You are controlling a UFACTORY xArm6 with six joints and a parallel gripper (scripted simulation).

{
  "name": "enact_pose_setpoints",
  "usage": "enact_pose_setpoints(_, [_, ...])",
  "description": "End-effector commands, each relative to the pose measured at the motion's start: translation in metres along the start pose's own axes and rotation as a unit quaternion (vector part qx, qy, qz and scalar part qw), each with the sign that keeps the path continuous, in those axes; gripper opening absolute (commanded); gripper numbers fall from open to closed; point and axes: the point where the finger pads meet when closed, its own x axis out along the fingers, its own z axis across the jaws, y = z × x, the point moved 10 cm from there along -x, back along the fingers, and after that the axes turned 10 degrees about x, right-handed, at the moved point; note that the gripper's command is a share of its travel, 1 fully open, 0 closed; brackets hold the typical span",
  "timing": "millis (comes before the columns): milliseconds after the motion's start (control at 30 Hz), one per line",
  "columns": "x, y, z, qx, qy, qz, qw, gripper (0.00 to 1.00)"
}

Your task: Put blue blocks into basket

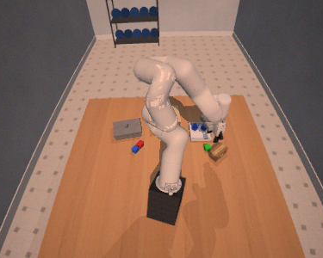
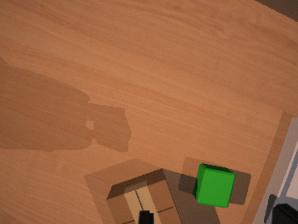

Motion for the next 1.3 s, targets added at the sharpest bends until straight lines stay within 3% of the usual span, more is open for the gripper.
enact_pose_setpoints(0, [-0.002, 0.029, 0.010, 0.079, 0.008, -0.009, 0.997, 0.73])
enact_pose_setpoints(233, [-0.001, 0.058, 0.018, 0.162, 0.008, -0.010, 0.987, 0.73])
enact_pose_setpoints(567, [0.000, 0.121, 0.035, 0.338, 0.006, -0.011, 0.941, 0.73])
enact_pose_setpoints(633, [0.000, 0.121, 0.035, 0.338, 0.006, -0.011, 0.941, 0.73])
enact_pose_setpoints(1133, [0.002, 0.220, 0.060, 0.575, 0.003, -0.004, 0.818, 0.73])
enact_pose_setpoints(1200, [0.002, 0.220, 0.060, 0.575, 0.003, -0.004, 0.818, 0.73])
enact_pose_setpoints(1267, [0.002, 0.234, 0.065, 0.615, 0.003, -0.012, 0.788, 0.73])
